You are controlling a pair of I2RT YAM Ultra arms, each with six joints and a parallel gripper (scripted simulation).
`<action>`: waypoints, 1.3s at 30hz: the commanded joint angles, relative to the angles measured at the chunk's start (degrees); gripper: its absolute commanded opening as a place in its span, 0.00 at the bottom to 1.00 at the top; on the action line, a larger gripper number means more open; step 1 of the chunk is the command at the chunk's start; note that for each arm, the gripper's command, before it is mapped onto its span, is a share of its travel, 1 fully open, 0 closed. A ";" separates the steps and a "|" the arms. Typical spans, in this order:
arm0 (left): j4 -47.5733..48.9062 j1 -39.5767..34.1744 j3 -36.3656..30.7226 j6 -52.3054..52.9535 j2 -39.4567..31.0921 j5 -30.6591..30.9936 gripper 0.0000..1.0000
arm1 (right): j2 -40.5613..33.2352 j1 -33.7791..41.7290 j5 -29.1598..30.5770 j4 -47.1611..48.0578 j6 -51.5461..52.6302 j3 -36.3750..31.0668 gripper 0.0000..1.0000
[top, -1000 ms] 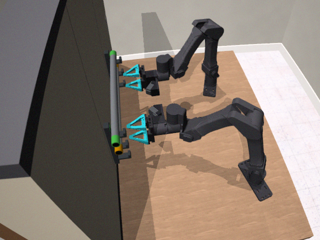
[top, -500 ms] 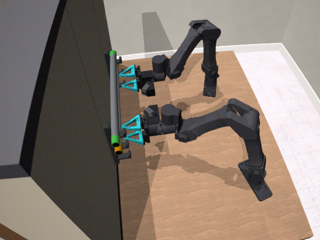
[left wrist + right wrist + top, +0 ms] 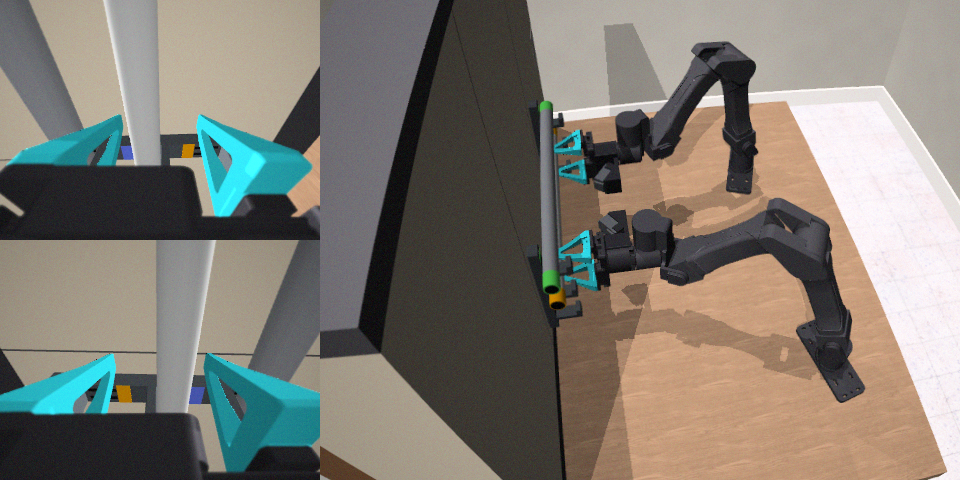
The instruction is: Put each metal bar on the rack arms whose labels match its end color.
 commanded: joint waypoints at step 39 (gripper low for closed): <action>-0.61 0.67 2.53 -0.29 0.28 0.48 0.17 | 0.40 -0.73 -0.58 -0.27 0.17 2.16 0.18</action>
